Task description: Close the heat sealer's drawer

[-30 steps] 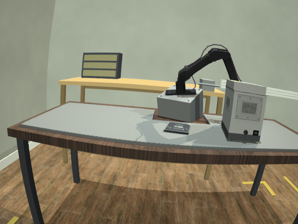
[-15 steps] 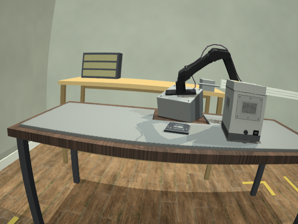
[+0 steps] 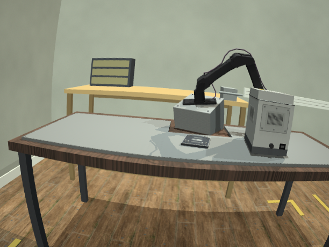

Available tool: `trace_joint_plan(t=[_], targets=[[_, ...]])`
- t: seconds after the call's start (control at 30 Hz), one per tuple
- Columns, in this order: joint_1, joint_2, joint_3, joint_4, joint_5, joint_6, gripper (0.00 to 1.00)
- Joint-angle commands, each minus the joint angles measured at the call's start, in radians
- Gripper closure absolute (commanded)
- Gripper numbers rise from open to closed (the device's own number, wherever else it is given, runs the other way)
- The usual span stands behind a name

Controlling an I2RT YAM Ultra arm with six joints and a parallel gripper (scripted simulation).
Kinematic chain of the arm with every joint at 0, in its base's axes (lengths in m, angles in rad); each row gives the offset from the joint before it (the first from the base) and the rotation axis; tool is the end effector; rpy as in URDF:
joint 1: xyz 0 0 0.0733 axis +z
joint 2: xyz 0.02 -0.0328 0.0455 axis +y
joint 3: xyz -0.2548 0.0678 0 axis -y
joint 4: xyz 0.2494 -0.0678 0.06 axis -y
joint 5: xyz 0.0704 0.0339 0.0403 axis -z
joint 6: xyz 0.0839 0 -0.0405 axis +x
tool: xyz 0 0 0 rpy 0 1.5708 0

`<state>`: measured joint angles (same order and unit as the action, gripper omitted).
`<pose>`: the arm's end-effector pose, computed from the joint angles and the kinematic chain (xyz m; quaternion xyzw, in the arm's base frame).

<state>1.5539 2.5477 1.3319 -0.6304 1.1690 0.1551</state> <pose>0.0820 0.3445 -0.0509 -0.5898 0.5834 -0.4452 0.3371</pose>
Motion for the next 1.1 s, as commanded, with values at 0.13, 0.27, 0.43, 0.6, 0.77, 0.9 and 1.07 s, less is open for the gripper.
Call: trace_joint_plan(t=[0.13, 0.27, 0.43, 0.6, 0.77, 0.9, 1.07], targets=[[-0.008, -0.045, -0.020, 0.028, -0.011, -0.027, 1.00], [-0.013, -0.047, -0.018, 0.036, -0.009, -0.034, 1.00], [-0.013, -0.050, -0.022, 0.043, -0.006, -0.041, 1.00], [-0.019, -0.052, -0.029, 0.049, -0.004, -0.048, 1.00], [-0.019, -0.055, -0.029, 0.058, -0.004, -0.057, 1.00], [-0.024, -0.057, -0.029, 0.066, -0.002, -0.064, 1.00], [-0.019, -0.059, -0.030, 0.072, -0.001, -0.070, 1.00]])
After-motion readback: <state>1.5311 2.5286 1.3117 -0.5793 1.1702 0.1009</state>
